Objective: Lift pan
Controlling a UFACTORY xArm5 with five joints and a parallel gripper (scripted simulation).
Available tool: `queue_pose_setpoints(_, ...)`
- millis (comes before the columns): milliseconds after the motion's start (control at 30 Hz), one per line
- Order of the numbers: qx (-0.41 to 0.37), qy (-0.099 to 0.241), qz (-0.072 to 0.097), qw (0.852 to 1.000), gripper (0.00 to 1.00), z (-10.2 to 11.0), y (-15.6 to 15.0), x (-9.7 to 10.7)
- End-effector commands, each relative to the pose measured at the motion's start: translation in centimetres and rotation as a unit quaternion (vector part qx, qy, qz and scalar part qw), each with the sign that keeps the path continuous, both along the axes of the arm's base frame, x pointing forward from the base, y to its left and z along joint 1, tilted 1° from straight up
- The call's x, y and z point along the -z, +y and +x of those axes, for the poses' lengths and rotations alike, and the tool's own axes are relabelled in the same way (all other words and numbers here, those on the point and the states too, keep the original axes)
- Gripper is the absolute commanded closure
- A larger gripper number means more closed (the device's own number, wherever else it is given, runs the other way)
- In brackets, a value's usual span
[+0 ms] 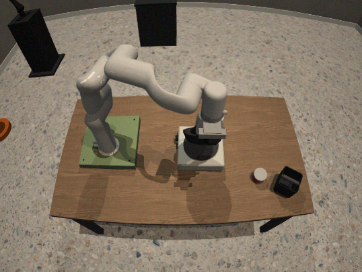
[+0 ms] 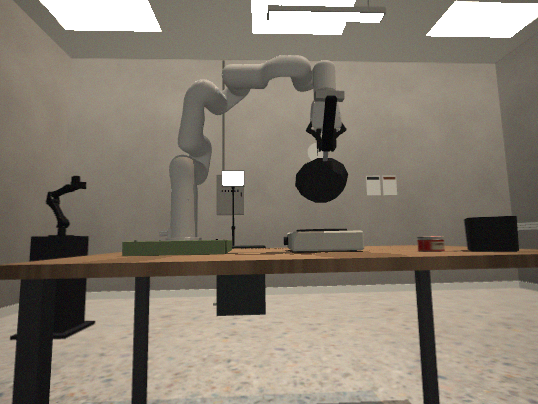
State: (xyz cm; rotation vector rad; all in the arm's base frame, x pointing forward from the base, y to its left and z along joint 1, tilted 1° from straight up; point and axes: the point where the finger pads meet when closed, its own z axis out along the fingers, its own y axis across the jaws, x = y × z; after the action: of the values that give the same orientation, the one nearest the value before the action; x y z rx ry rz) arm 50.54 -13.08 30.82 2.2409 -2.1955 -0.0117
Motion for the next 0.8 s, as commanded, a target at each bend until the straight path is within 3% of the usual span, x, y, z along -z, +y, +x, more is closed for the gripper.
queue_pose_setpoints(0, 0.0, -0.002, -0.001, 1.0, 1.0, 0.1, 0.0, -0.6)
queue_pose_setpoints(767, 0.0, -0.002, -0.001, 1.0, 1.0, 0.1, 0.0, -2.4)
